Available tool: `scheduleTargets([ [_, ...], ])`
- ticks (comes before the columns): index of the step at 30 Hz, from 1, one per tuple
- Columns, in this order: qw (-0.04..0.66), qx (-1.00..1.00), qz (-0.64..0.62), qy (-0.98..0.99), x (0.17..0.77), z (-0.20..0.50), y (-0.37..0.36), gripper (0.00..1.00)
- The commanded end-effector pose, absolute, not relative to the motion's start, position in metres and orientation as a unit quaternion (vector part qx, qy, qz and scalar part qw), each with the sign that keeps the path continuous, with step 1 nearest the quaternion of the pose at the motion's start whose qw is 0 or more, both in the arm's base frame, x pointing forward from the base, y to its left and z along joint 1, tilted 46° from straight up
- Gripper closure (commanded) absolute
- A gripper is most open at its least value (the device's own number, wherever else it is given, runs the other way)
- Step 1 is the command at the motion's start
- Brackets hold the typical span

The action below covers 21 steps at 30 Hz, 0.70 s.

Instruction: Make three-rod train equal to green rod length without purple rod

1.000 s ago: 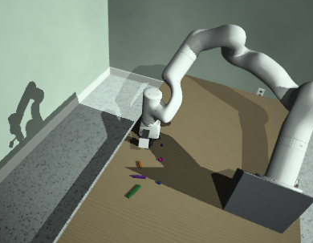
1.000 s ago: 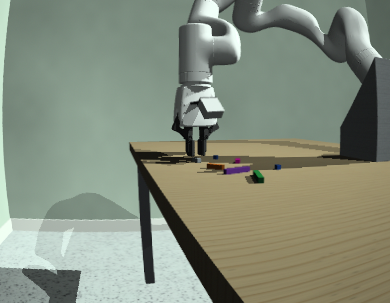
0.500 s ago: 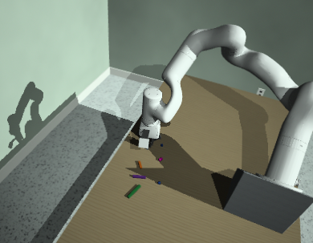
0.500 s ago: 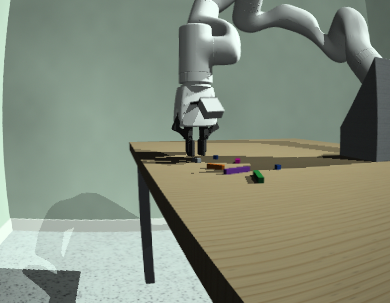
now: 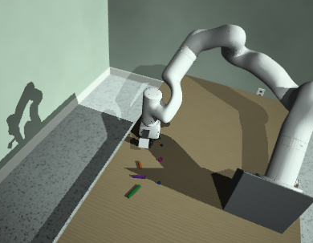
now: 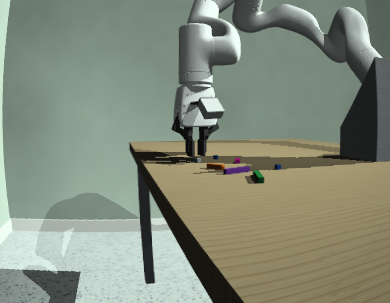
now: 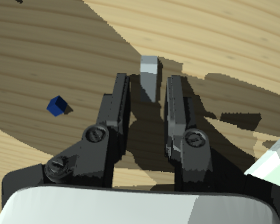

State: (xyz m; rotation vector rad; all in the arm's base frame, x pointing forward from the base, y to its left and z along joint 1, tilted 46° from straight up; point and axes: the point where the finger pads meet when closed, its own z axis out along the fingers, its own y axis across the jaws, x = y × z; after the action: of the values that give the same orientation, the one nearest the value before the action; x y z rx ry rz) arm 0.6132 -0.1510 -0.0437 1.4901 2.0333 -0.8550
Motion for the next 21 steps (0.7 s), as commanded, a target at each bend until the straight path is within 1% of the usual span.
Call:
scheduleTargets([
  [1, 0.238, 0.544, -0.312, 0.742, 0.614, -0.0444, -0.1518, 0.76],
  [21, 0.238, 0.544, -0.312, 0.742, 0.6141, -0.0525, -0.1602, 0.76],
])
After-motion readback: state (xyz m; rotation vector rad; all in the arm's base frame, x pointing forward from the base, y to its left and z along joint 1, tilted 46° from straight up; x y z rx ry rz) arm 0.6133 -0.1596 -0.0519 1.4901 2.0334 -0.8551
